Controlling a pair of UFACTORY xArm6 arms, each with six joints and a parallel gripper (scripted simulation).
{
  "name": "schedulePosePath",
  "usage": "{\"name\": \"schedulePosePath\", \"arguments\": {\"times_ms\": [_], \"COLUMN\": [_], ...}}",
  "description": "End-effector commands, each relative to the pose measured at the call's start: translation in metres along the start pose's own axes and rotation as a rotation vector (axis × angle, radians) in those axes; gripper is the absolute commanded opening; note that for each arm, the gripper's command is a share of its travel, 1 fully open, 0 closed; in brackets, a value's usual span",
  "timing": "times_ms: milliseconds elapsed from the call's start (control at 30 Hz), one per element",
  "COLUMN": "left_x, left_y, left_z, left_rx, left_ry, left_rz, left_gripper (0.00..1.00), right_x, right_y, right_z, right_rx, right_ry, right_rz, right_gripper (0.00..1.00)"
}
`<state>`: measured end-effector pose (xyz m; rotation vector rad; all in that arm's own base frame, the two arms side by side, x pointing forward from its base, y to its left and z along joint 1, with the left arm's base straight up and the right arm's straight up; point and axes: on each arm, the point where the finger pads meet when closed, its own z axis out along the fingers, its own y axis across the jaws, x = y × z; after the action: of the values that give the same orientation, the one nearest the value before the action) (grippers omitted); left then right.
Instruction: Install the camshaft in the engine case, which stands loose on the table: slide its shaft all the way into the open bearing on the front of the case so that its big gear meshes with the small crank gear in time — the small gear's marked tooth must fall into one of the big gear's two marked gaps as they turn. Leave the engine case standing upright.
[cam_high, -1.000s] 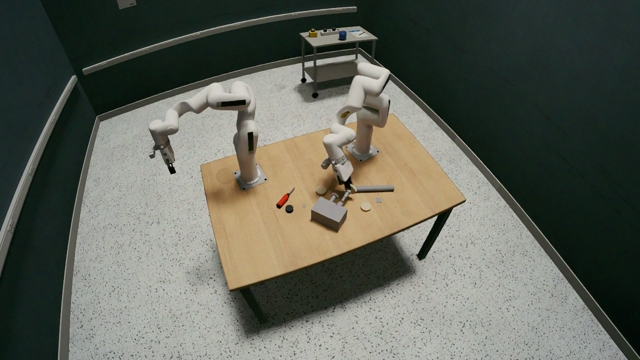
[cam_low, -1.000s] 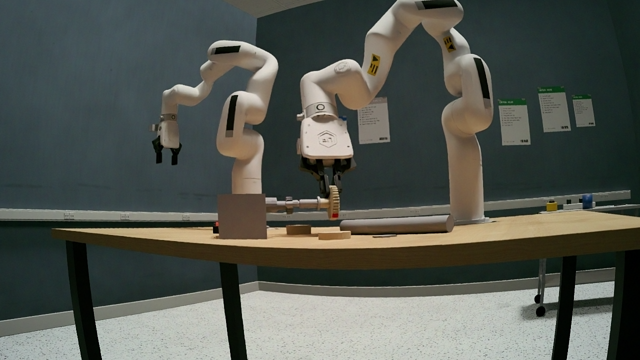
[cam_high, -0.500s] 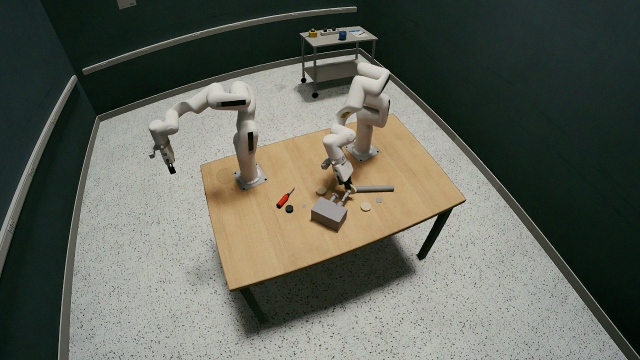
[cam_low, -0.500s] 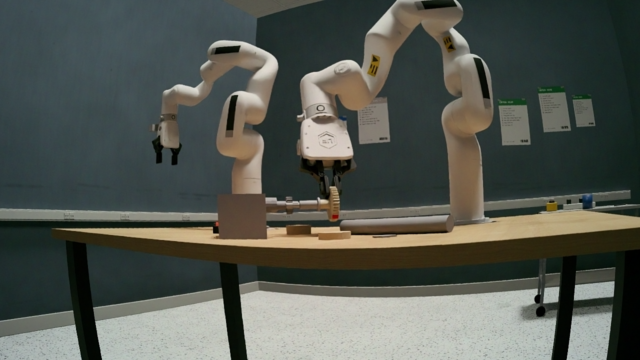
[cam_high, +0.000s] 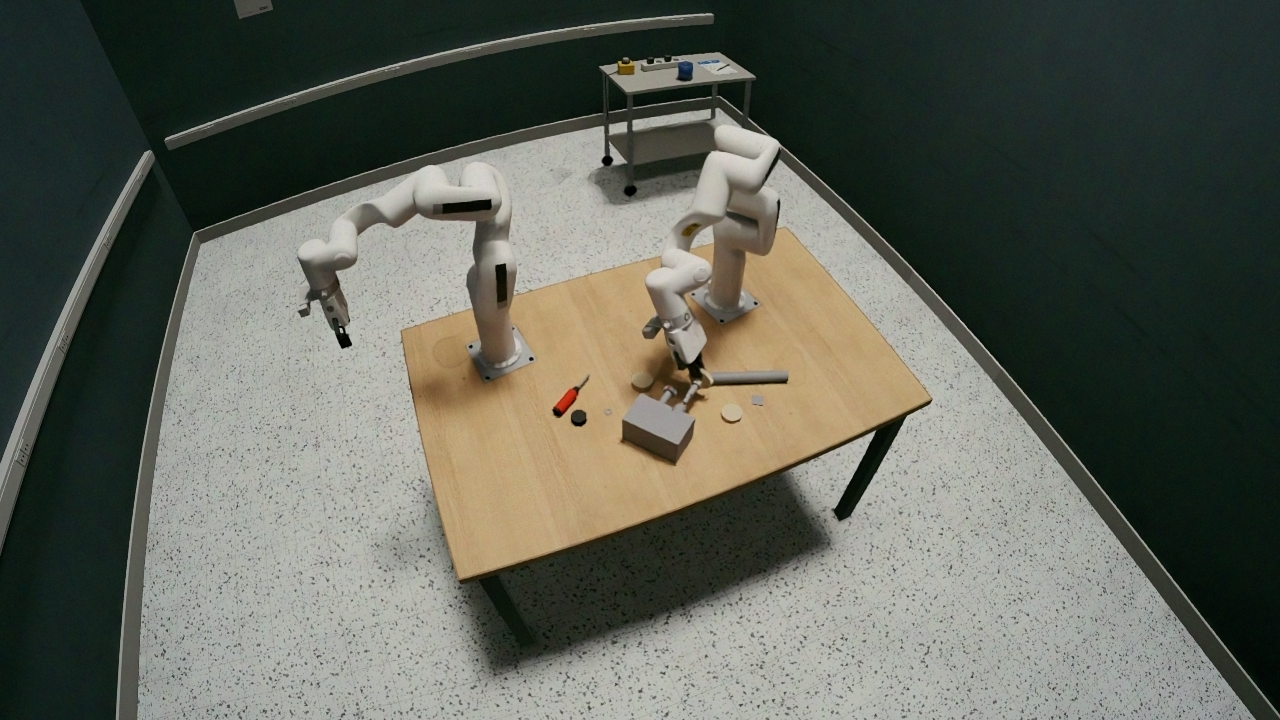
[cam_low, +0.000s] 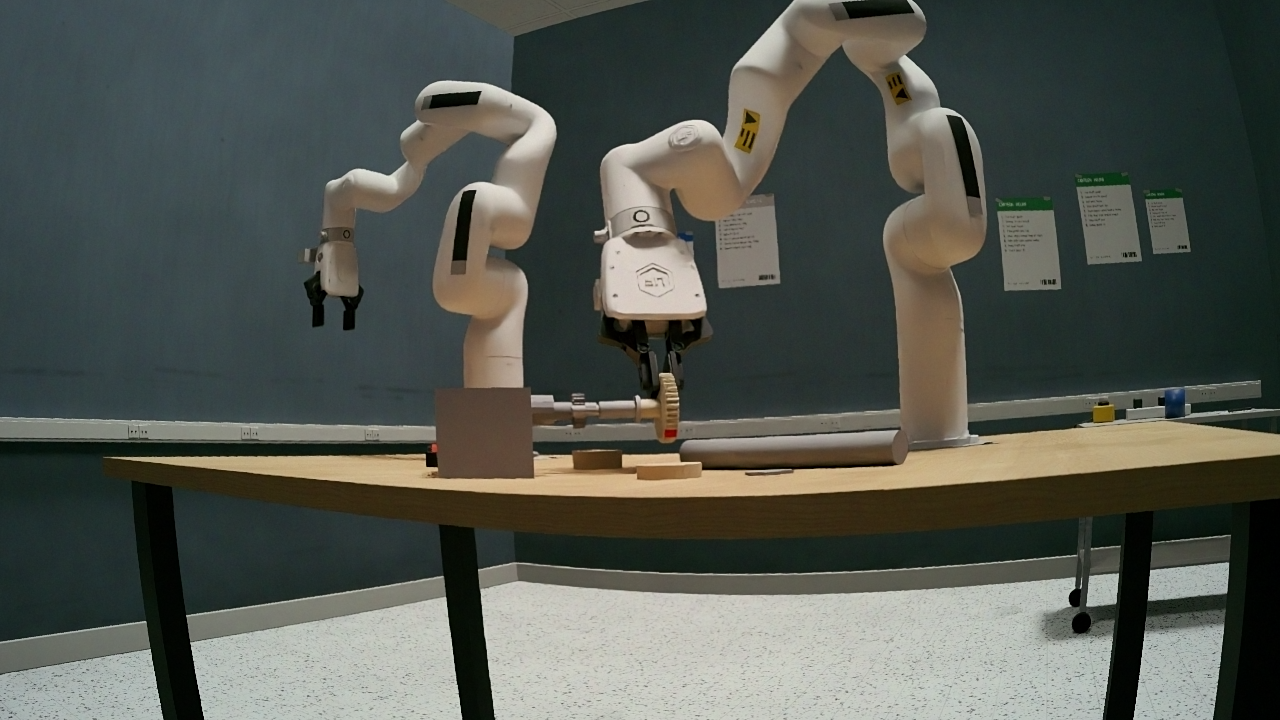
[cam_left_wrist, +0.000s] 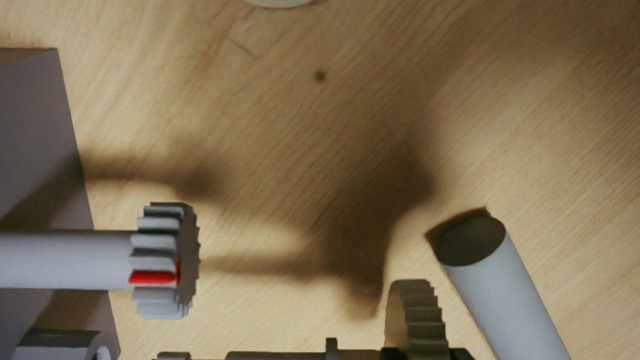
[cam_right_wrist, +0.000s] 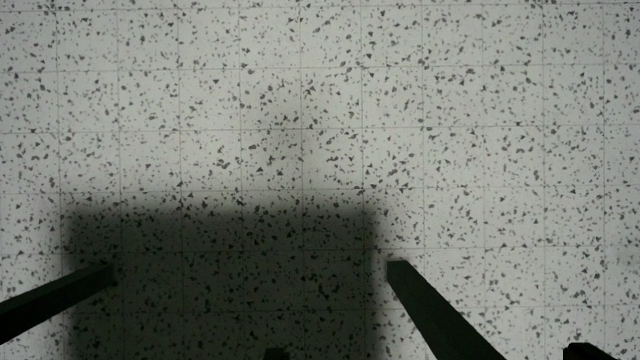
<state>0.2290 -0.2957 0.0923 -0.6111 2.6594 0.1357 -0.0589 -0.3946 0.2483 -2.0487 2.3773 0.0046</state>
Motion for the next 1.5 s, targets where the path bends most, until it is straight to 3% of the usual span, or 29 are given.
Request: {"name": "schedulePosePath", "arguments": {"times_ms": [0,1467], "left_x": [-0.0005,-0.0008], "left_y": [-0.0015,-0.0061], "left_z": [-0.0012,-0.0014], "left_rx": [0.004,0.009], "left_ry": [0.0,0.004], "left_rz": [-0.001,-0.002], "left_gripper": [0.09,0.09], "right_x": [0.001,0.001], "right_y": [0.0,0.0], "right_z": [-0.0017,-0.0017], "right_rx": [0.0,0.0], "right_ry": [0.004,0.004], "right_rz": [0.0,0.0], "right_gripper": [1.0,1.0]}}
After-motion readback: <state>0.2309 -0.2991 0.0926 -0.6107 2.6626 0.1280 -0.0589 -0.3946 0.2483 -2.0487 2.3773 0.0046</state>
